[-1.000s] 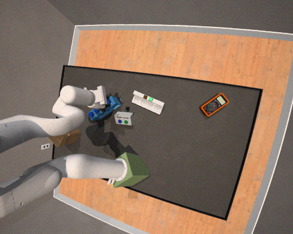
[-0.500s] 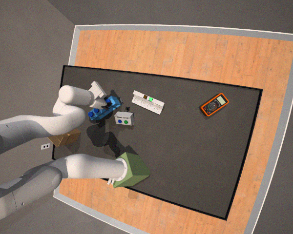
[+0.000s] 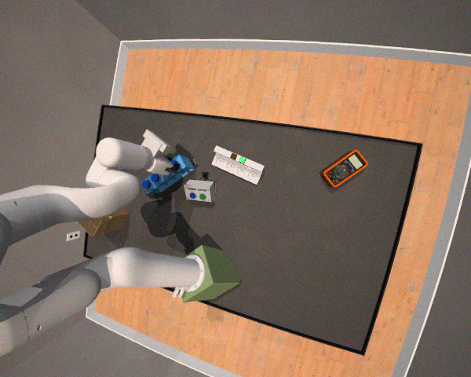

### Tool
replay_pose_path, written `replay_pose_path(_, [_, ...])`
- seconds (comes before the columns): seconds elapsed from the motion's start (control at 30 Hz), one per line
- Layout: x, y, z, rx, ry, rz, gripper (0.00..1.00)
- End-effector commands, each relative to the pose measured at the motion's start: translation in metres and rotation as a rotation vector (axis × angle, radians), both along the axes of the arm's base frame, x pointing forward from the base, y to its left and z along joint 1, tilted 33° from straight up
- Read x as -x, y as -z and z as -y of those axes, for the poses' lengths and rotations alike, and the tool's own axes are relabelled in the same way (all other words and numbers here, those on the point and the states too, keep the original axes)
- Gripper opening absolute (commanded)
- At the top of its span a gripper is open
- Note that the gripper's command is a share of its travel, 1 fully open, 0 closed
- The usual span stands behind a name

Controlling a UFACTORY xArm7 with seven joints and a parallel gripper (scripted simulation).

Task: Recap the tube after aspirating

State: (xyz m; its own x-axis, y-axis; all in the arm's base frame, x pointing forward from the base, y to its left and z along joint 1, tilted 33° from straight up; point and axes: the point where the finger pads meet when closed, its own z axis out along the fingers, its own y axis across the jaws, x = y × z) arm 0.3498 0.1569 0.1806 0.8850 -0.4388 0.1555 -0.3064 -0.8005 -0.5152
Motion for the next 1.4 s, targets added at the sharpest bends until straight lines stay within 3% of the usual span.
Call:
replay_pose_path(0.0, [-0.0011,-0.0016,0.0001,-0.004,-0.006,0.006,0.0])
replay_pose_path(0.3, [-0.0011,-0.0016,0.0001,-0.004,-0.006,0.006,0.0])
replay_pose_path(1.03, [-0.0015,-0.0007,-0.0004,-0.239,0.554,-0.268,0.0])
replay_pose_path(1.37, [-0.0016,-0.0005,-0.0004,-0.28,0.654,-0.317,0.0])
